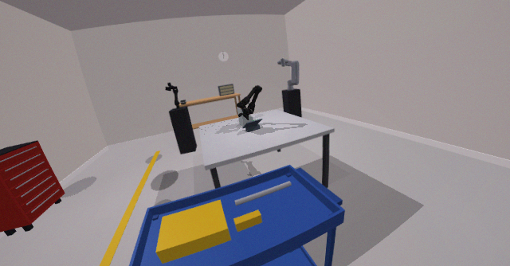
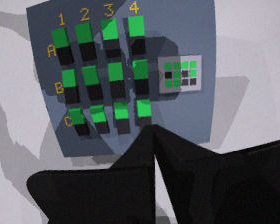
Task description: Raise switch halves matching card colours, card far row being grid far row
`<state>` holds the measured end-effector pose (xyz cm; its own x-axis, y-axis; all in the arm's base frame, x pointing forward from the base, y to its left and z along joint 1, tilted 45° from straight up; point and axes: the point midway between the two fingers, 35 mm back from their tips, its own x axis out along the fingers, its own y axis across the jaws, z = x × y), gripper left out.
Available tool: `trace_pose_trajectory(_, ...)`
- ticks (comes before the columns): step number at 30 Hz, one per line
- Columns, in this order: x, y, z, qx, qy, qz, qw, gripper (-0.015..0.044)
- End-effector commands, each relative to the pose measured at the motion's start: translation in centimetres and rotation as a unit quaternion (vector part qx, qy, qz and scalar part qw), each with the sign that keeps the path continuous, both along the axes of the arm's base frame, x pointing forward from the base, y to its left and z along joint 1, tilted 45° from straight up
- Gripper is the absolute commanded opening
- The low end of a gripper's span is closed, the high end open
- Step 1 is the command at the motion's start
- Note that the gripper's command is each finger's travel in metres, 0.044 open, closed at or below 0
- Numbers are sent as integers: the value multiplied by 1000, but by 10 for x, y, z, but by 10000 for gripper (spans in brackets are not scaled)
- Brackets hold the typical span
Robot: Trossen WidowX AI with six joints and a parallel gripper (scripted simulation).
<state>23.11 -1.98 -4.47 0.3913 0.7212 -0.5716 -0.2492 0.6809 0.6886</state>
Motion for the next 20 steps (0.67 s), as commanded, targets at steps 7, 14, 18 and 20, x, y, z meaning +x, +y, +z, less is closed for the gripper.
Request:
trace_pose_trajectory(7, 2, -5, 32, -2, -5, 0, 1000, 0)
trace_pose_trajectory(14, 9, 4, 54, 0, -5, 0, 1000, 0)
trace_pose_trajectory(18, 9, 4, 54, 0, -5, 0, 1000, 0)
trace_pose_trajectory(20, 9, 4, 54, 0, -5, 0, 1000, 0)
